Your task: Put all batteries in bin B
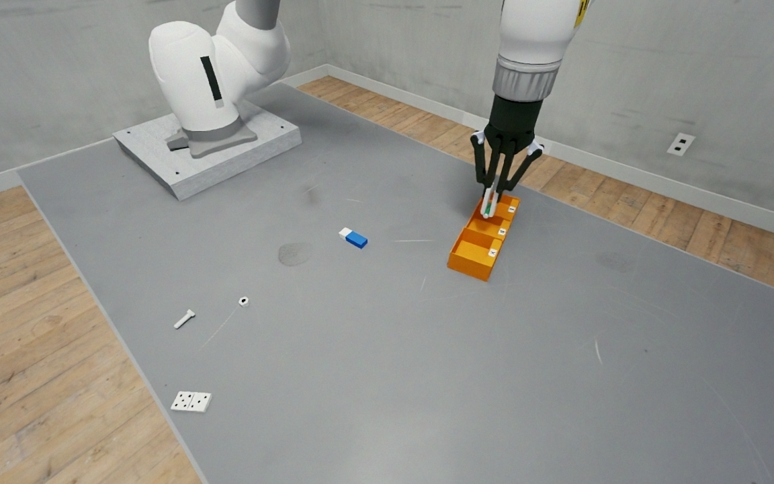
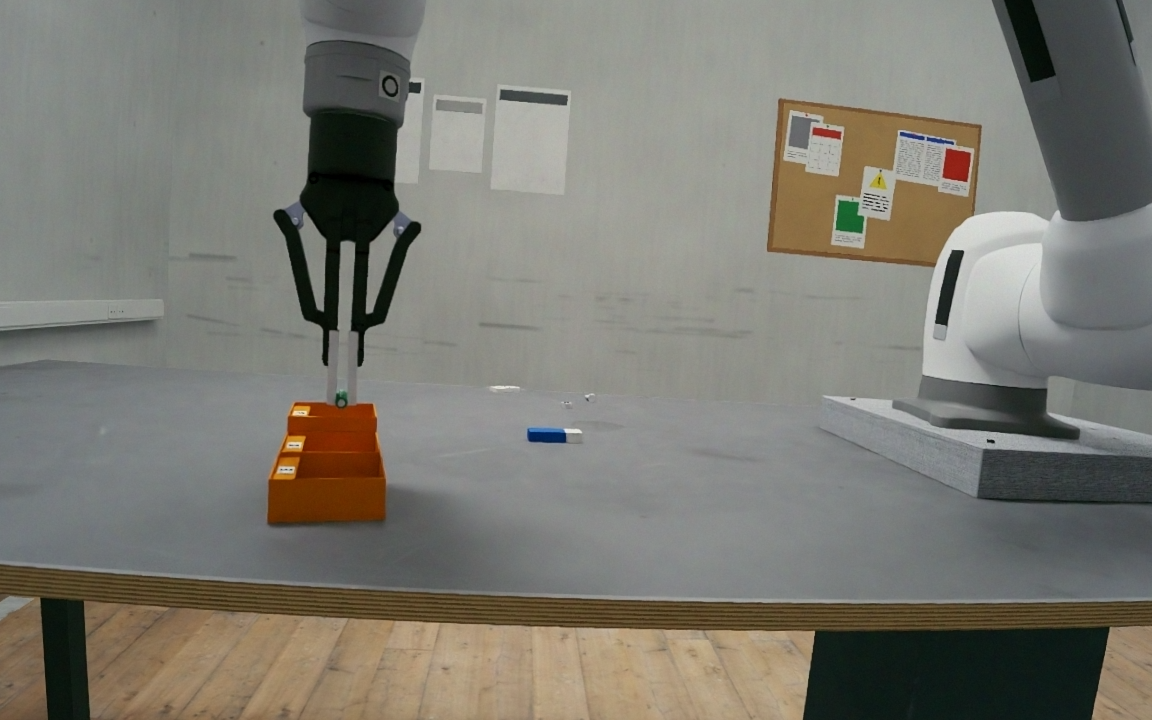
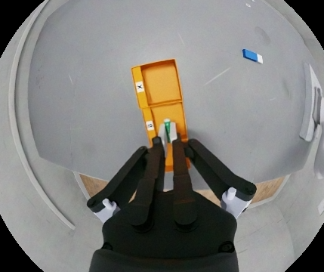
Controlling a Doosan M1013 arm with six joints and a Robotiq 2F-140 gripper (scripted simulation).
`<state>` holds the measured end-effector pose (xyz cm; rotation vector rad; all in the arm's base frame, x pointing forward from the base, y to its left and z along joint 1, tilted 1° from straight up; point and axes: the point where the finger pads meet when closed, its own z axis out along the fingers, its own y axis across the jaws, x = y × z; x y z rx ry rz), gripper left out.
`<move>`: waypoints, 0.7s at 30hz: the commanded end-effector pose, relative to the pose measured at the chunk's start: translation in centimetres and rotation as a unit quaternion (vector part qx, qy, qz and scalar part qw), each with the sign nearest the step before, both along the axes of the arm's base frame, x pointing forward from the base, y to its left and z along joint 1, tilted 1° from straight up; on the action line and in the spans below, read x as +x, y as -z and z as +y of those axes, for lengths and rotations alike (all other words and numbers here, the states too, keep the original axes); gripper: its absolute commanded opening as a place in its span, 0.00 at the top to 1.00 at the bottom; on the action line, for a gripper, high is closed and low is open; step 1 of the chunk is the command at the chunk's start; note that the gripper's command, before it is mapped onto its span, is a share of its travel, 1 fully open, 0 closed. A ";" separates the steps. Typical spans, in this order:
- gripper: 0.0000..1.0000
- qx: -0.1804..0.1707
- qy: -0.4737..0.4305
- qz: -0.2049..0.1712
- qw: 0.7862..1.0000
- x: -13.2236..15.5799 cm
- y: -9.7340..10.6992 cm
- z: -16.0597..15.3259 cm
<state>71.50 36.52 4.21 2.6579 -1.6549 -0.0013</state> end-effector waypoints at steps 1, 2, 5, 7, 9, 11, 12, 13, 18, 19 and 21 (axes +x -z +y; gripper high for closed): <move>0.88 0.001 0.000 -0.001 1.000 0.0 -0.1 0.0; 0.88 0.001 0.000 -0.001 1.000 0.1 -0.1 0.0; 0.88 0.001 0.000 -0.001 1.000 0.1 -0.1 -0.1; 0.88 0.001 0.000 -0.001 1.000 0.1 -0.1 -0.1; 0.88 0.001 0.000 -0.001 1.000 0.1 0.3 -0.1; 0.88 0.001 0.000 -0.001 1.000 0.1 0.7 -0.1; 0.88 0.001 0.000 -0.001 1.000 0.1 0.7 -0.1; 0.88 0.001 0.000 -0.001 1.000 0.1 0.7 -0.1; 0.88 0.001 0.000 -0.001 1.000 0.1 1.7 -0.1; 0.88 0.001 0.000 -0.001 1.000 0.1 1.9 -0.1; 0.88 0.001 0.000 -0.001 1.000 0.0 2.3 -0.1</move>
